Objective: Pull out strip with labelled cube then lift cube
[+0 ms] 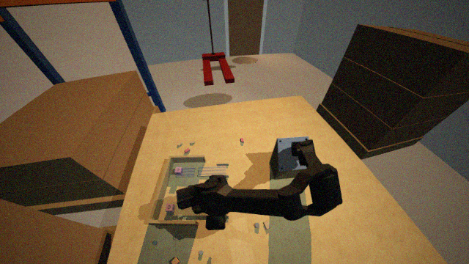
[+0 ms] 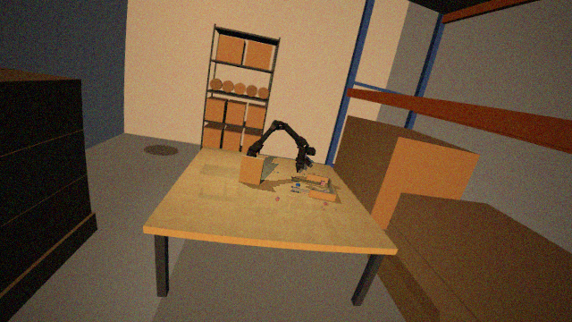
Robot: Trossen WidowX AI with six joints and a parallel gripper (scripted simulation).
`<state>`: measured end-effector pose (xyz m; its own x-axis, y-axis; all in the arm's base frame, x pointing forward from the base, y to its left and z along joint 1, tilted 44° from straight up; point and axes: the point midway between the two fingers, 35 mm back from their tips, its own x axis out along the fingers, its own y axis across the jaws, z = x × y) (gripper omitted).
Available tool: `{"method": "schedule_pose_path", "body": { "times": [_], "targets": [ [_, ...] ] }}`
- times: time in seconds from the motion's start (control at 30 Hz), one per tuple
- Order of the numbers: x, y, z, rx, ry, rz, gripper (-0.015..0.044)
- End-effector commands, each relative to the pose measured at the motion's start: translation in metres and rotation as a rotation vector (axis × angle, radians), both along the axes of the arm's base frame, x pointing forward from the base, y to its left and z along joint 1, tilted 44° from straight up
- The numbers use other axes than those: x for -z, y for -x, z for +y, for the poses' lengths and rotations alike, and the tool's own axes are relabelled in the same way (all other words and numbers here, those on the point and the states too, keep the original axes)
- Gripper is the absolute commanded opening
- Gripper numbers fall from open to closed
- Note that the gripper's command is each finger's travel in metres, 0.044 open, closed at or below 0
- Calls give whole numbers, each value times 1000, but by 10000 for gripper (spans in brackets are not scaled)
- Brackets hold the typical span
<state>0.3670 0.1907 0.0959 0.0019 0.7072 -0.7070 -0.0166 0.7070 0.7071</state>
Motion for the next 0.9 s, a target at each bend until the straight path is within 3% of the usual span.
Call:
{"method": "schedule_pose_path", "body": {
  "times": [0.0,0.87],
  "targets": [
    [9,-1,3,4,8,10,0],
    [40,-1,31,5,5,11,0]
  ]
}}
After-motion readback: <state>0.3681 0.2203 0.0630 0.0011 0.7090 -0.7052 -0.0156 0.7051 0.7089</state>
